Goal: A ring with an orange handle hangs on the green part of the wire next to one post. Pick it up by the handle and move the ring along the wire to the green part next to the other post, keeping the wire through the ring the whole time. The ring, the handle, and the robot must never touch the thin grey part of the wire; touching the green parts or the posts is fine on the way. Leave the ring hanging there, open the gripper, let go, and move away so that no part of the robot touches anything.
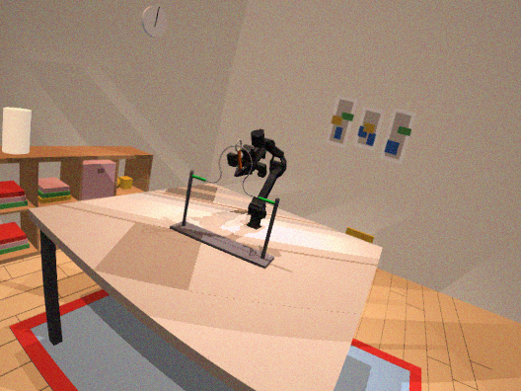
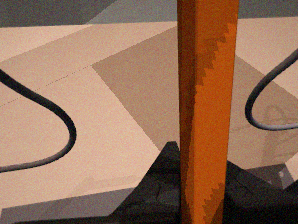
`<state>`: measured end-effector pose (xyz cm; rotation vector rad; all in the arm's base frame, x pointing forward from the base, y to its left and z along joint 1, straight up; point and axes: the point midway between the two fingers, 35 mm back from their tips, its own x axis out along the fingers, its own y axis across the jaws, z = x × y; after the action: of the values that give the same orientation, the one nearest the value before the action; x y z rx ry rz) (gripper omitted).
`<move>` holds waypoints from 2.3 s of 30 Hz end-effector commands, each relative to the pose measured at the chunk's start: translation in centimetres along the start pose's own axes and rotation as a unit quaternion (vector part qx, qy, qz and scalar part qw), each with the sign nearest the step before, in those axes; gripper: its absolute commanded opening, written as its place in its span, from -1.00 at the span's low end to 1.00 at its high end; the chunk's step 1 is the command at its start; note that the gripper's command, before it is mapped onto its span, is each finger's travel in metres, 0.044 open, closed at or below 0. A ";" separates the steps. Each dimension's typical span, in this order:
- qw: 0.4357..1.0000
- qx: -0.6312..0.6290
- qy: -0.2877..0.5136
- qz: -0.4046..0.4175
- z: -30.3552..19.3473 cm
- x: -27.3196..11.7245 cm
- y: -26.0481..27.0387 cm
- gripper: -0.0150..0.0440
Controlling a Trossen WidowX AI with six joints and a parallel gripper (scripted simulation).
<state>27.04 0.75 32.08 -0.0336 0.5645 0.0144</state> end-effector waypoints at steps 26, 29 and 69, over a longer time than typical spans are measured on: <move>0.978 -0.171 -0.022 -0.113 0.1 0.1 -1.5 -1.00; 0.974 -0.188 -0.025 -0.125 0.1 0.1 -1.7 -1.00; 0.873 -0.406 -0.054 -0.266 1.3 -0.4 -3.3 -1.00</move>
<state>27.47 -2.36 33.59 -0.9607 0.3920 -0.2676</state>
